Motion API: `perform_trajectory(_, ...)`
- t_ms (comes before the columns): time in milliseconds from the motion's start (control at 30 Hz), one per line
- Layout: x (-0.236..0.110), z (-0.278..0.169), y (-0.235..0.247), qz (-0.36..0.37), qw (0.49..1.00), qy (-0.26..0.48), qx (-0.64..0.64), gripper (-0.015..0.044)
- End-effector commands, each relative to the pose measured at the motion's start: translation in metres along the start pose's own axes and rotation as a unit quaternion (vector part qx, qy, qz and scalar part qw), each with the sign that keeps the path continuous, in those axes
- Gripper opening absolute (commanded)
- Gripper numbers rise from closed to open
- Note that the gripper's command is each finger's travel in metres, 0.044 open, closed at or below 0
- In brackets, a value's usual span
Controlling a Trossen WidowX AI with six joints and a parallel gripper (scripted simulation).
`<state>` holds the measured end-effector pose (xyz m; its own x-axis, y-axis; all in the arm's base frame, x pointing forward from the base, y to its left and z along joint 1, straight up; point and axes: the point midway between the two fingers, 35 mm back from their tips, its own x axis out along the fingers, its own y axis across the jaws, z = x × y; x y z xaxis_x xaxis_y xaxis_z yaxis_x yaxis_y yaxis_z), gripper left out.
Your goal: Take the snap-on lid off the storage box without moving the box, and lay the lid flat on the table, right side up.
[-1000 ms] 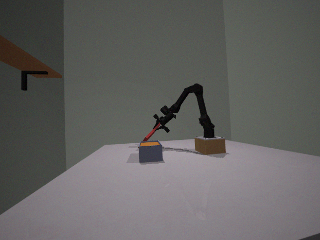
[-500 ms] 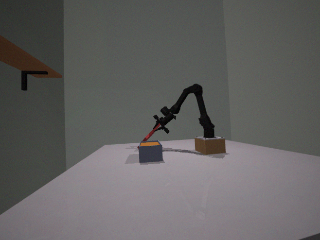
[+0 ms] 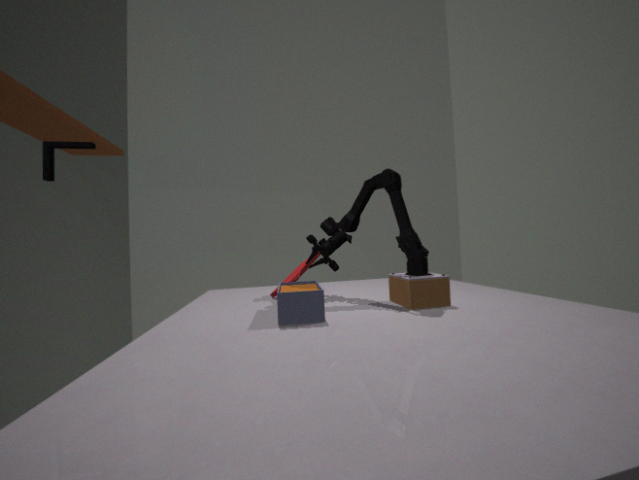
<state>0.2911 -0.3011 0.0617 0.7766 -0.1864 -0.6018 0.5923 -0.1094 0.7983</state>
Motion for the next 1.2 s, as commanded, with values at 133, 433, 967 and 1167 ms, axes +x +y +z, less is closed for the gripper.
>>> perform_trajectory(133,0.009,-0.002,-0.017,-0.015,1.000,0.001,0.008,0.0000)
perform_trajectory(433,0.013,-0.002,-0.023,-0.015,1.000,0.001,0.008,0.0000)
perform_trajectory(967,0.021,-0.002,-0.033,-0.015,1.000,0.001,0.008,0.0000)
perform_trajectory(1167,0.024,-0.002,-0.037,-0.015,1.000,0.001,0.008,0.0000)
